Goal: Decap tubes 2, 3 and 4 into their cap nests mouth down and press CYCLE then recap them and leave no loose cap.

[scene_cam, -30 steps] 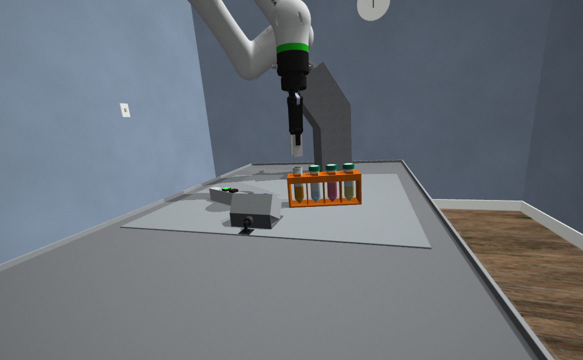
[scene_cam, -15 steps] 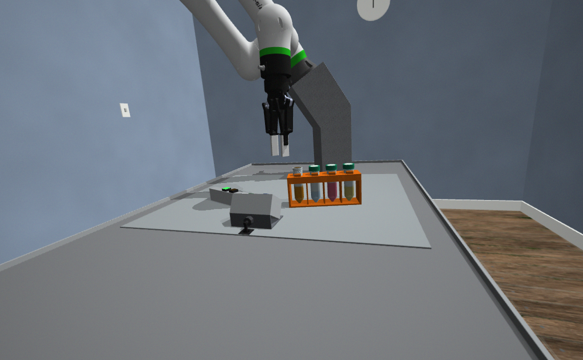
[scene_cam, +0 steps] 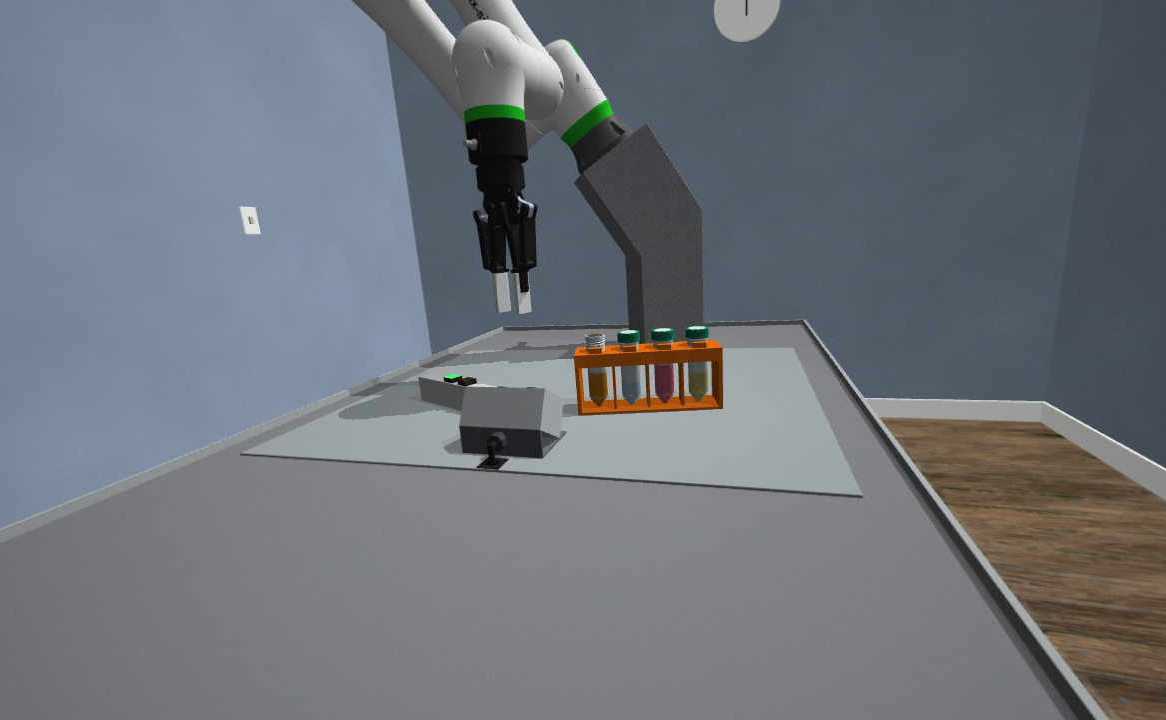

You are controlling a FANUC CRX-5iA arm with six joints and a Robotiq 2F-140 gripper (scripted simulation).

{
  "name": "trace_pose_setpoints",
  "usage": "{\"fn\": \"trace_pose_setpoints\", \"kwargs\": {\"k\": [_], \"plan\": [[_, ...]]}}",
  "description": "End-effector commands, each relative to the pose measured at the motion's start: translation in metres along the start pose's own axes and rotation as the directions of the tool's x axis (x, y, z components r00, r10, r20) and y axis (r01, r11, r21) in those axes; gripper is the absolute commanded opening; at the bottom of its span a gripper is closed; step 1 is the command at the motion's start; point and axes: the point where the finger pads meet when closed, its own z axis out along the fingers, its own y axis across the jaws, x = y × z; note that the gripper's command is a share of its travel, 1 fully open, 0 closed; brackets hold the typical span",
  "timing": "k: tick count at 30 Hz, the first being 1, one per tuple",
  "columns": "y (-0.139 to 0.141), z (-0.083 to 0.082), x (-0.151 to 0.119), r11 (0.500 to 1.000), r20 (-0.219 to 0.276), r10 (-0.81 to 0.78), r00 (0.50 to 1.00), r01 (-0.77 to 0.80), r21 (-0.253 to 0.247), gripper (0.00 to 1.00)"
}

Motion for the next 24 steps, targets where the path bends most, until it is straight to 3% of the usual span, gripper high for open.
{"fn": "trace_pose_setpoints", "kwargs": {"k": [1, 14, 24], "plan": [[-0.014, 0.000, -0.005, 1.000, -0.008, -0.003, 1.000, 0.003, -0.002, 0.29], [-0.101, 0.000, -0.033, 1.000, -0.008, -0.003, 1.000, 0.003, -0.002, 0.29], [-0.135, 0.000, -0.043, 1.000, -0.008, -0.003, 1.000, 0.003, -0.002, 0.29]]}}
